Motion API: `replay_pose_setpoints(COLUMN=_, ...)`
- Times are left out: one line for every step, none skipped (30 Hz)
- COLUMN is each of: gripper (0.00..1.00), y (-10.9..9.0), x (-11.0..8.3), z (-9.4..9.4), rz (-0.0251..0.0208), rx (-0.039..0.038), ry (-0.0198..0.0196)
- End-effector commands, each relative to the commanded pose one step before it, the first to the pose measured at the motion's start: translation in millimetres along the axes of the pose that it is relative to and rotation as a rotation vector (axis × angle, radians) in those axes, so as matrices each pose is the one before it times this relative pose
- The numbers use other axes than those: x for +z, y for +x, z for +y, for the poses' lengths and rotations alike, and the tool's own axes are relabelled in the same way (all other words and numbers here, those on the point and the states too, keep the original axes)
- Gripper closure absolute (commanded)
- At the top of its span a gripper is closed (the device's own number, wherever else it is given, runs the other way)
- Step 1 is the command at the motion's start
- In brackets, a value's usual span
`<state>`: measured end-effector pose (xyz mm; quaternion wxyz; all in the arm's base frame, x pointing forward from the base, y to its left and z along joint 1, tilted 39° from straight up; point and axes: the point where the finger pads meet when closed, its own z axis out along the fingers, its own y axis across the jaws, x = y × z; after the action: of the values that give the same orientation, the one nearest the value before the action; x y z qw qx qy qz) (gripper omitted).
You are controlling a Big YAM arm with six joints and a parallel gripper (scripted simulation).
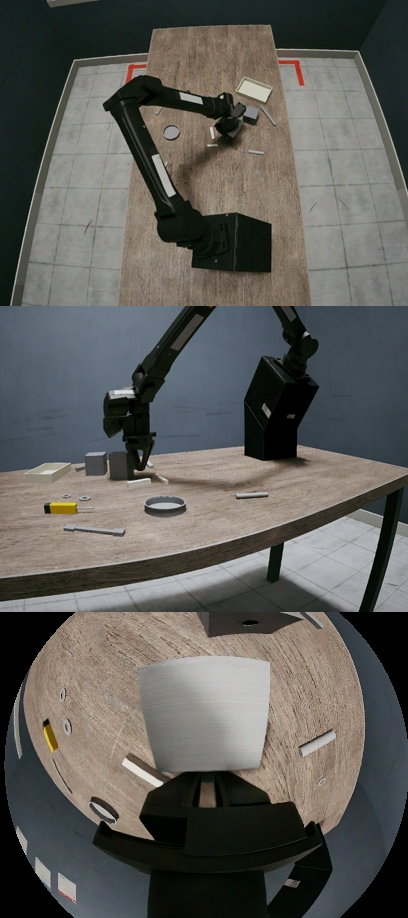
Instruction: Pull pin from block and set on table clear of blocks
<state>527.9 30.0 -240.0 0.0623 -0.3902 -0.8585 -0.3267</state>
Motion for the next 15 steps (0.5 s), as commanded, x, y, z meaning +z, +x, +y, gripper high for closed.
replay_pose_setpoints(gripper=1.0, y=-4.44, x=4.95, z=8.88, rz=-0.01147, rx=-0.01036, ry=-0.00525)
replay_pose_setpoints(gripper=1.0, y=0.1, x=0.01, z=0.0, rz=0.0, rx=0.0, ry=0.0)
replay_pose_setpoints(gripper=1.0, y=0.0, x=0.0, z=0.0, rz=0.0, rx=0.0, ry=0.0)
replay_pose_setpoints(gripper=1.0, y=0.0, x=0.0, z=0.0, rz=0.0, rx=0.0, ry=0.0)
replay_pose_setpoints(gripper=1.0, y=0.02, x=0.0, z=0.0, rz=0.0, rx=0.0, ry=0.0)
replay_pose_setpoints(gripper=1.0, y=0.0, x=0.0, z=0.0, rz=0.0, rx=0.0, ry=0.0)
replay_pose_setpoints(gripper=1.0, y=0.0, x=0.0, z=0.0, rz=0.0, rx=0.0, ry=0.0)
replay_pose_setpoints(gripper=1.0, y=0.0, x=0.0, z=0.0, rz=0.0, rx=0.0, ry=0.0)
replay_pose_setpoints(gripper=1.0, y=0.11, x=0.01, z=0.0, rz=0.0, rx=0.0, ry=0.0)
replay_pose_setpoints(gripper=1.0, y=0.62, x=0.05, z=0.0, rz=0.0, rx=-0.00001, ry=-0.00001)
replay_pose_setpoints(gripper=1.0, y=1.27, x=0.11, z=-0.01, rz=0.00001, rx=-0.00003, ry=-0.00003)
replay_pose_setpoints(gripper=1.0, y=1.77, x=0.15, z=-0.02, rz=0.00001, rx=-0.00004, ry=-0.00004)
replay_pose_setpoints(gripper=1.0, y=1.97, x=0.16, z=-0.03, rz=0.00002, rx=-0.00005, ry=-0.00005)
replay_pose_setpoints(gripper=1.0, y=1.78, x=0.14, z=-0.03, rz=0.00002, rx=-0.00004, ry=-0.00004)
replay_pose_setpoints(gripper=1.0, y=1.27, x=0.1, z=-0.03, rz=0.00001, rx=-0.00003, ry=-0.00003)
